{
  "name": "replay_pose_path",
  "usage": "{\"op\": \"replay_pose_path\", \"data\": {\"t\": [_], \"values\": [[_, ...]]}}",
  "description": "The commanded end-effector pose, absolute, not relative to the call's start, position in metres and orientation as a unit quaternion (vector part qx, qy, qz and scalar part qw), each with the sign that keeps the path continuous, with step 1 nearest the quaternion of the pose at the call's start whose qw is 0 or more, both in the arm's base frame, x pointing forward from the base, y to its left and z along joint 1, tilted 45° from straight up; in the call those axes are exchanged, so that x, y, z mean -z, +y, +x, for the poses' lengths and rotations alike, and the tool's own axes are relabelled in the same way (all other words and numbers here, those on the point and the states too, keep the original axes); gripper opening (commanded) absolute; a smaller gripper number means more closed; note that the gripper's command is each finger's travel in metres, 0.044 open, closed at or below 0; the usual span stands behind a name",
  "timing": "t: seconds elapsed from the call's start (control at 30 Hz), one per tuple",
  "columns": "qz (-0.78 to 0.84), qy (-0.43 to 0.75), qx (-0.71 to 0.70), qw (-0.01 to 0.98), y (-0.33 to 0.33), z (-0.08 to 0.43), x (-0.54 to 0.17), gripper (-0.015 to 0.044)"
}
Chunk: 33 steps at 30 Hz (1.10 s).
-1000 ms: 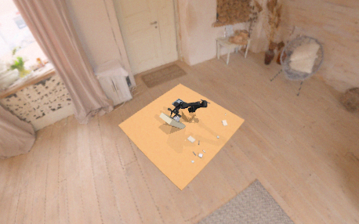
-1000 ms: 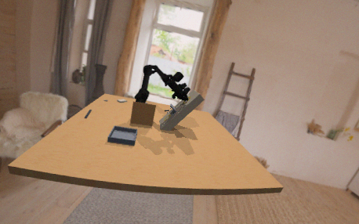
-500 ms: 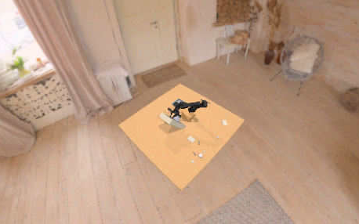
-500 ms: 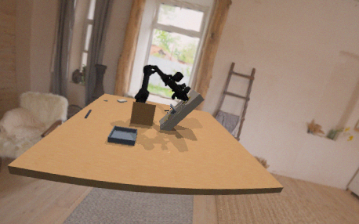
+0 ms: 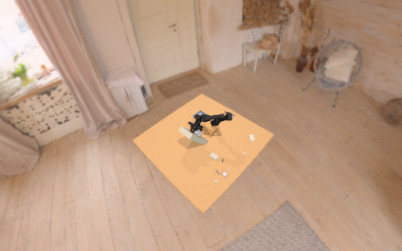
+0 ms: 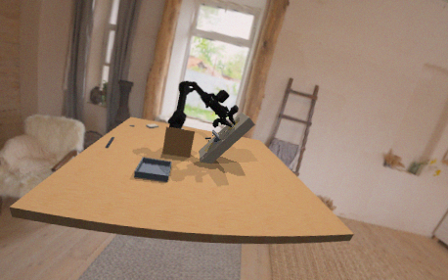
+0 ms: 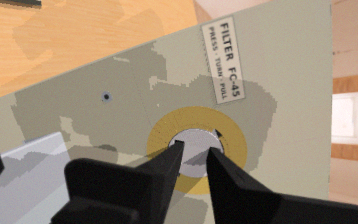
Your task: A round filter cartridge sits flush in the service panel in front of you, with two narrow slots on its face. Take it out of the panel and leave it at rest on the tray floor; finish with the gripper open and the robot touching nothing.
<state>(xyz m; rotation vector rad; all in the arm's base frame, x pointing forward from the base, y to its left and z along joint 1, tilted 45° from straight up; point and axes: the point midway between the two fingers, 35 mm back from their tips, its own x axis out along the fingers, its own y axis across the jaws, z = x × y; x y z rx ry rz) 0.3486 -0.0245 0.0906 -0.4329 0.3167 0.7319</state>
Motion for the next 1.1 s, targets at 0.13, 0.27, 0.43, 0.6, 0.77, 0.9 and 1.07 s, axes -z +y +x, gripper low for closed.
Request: {"op": "replay_pose_path", "data": {"t": [0.13, 0.27, 0.43, 0.6, 0.77, 0.9, 1.07], "values": [[-0.335, 0.107, -0.37, 0.86, -0.0224, 0.352, -0.0877, 0.0], [-0.394, 0.081, -0.377, 0.834, -0.0225, 0.352, -0.0877, 0.0], [-0.466, 0.048, -0.383, 0.797, -0.0225, 0.3519, -0.0878, 0.0], [-0.533, 0.015, -0.385, 0.753, -0.0227, 0.3517, -0.0879, 0.0], [-0.597, -0.019, -0.385, 0.704, -0.0228, 0.3515, -0.088, 0.0], [-0.644, -0.046, -0.383, 0.66, -0.023, 0.3514, -0.0881, 0.0], [-0.669, -0.06, -0.381, 0.635, -0.023, 0.3513, -0.0881, 0.0]]}}
